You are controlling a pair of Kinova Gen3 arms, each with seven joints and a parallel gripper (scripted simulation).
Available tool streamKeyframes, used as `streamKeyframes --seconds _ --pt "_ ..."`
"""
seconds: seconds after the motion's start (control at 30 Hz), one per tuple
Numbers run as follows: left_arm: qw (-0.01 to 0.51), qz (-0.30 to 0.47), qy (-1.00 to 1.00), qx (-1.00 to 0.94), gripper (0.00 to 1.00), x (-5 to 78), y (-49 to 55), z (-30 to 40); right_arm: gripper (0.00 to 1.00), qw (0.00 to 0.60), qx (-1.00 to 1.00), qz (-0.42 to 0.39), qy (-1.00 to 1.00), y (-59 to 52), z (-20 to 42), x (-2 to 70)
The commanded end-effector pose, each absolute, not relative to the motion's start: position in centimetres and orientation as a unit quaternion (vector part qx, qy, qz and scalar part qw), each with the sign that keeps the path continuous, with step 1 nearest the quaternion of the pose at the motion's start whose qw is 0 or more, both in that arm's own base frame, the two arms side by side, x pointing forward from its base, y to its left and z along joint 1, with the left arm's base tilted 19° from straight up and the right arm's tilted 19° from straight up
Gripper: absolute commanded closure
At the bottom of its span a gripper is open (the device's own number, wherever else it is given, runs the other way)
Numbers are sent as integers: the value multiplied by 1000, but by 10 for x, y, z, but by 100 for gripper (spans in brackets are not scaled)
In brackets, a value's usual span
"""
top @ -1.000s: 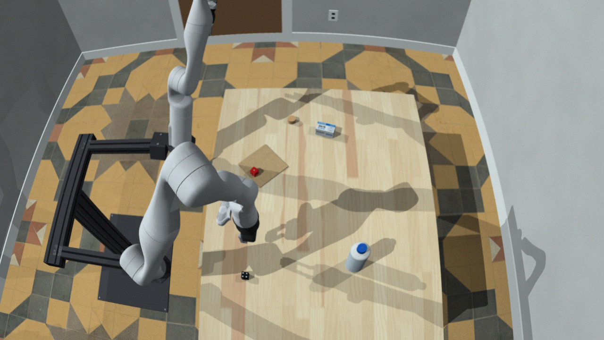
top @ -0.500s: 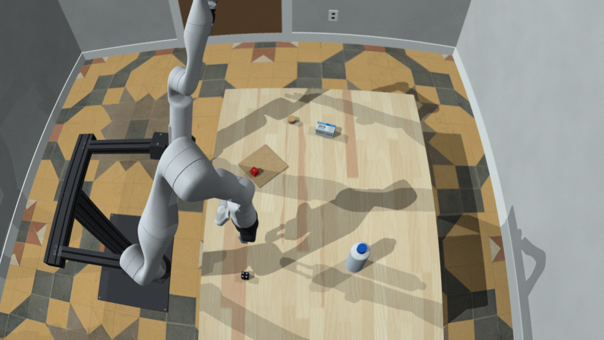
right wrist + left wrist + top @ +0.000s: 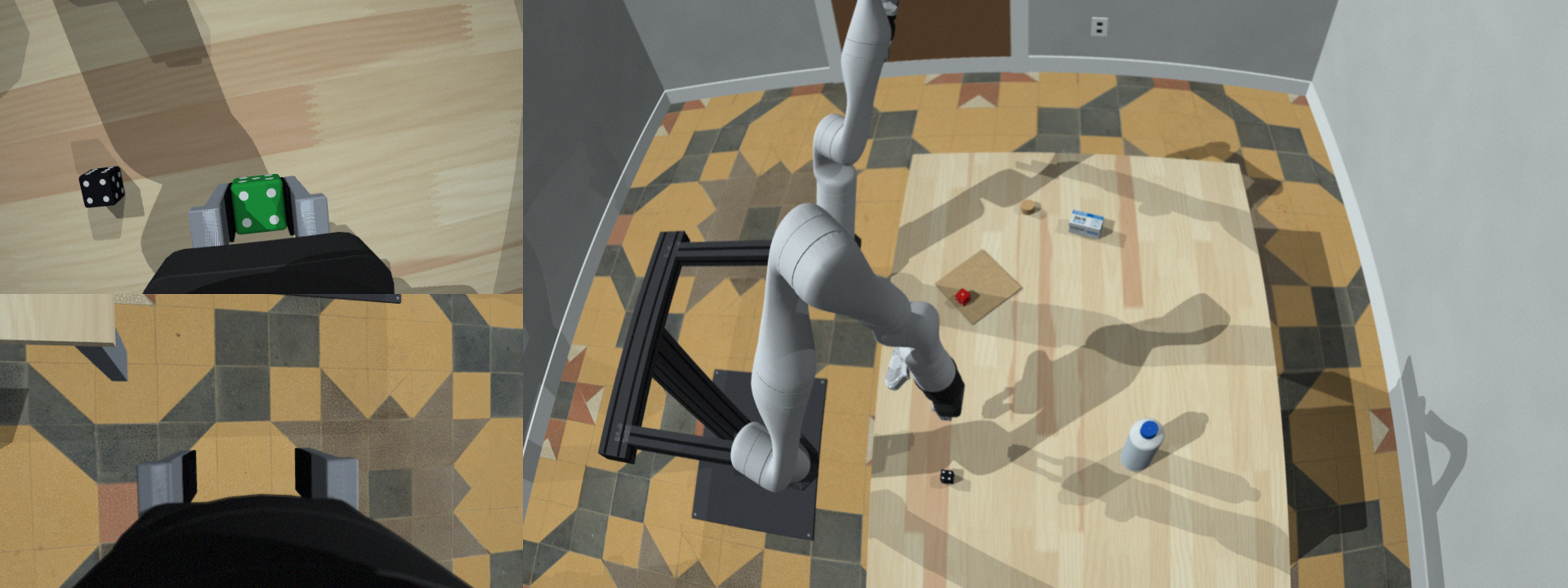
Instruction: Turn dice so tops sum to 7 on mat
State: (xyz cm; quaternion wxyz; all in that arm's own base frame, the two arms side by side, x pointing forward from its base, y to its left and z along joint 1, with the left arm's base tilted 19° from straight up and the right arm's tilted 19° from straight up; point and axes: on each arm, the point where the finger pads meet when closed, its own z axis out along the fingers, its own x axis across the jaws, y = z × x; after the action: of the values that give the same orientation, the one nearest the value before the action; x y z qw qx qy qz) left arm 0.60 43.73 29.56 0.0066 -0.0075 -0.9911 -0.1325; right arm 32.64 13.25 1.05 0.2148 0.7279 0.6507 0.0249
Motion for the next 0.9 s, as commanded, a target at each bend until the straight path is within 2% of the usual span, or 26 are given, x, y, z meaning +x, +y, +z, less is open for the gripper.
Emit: streamKeyframes --seconds 0.0,0.6,0.87 --pt "6 -133 -991 -7 0 6 437 296 51 227 725 35 650 132 9 327" --pt "6 -133 -991 -7 0 6 437 296 51 305 696 105 642 132 8 323" --pt "6 -133 -991 -7 0 6 437 296 51 370 663 167 629 132 8 322"
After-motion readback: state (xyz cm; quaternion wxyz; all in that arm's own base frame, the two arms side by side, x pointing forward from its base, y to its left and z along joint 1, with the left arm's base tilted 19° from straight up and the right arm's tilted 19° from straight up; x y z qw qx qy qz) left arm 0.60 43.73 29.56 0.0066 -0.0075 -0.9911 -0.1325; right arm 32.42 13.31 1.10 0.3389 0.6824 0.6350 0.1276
